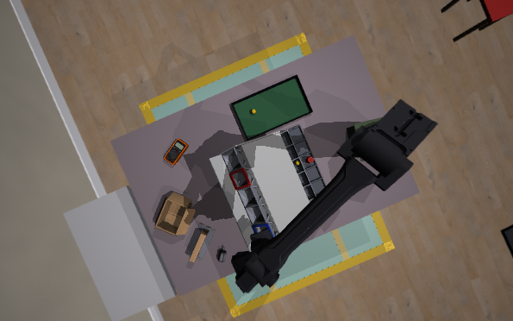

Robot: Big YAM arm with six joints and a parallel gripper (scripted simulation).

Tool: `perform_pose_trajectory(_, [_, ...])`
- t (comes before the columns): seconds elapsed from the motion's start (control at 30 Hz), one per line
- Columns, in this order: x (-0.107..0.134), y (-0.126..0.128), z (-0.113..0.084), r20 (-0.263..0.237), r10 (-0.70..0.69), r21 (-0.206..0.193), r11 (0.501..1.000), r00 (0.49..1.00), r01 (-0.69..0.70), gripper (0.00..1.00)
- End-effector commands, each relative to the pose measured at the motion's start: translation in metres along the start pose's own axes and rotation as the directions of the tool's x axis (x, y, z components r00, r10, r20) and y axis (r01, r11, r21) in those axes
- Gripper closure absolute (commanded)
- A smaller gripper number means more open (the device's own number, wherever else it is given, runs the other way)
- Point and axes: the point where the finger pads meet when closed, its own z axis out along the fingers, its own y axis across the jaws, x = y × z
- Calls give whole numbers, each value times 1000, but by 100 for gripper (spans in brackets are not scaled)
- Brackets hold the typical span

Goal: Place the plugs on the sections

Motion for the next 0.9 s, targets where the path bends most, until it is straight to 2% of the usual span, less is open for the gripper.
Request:
perform_pose_trajectory(0.0, [-7,2,10,-1,4,2,1000,1000,-4,100])
perform_pose_trajectory(0.03, [-7,2,10,-1,4,2,1000,1000,-4,100])
perform_pose_trajectory(0.07, [-7,2,10,-1,4,2,1000,1000,-4,44])
perform_pose_trajectory(0.87, [-7,2,10,-1,4,2,1000,1000,-4,44])
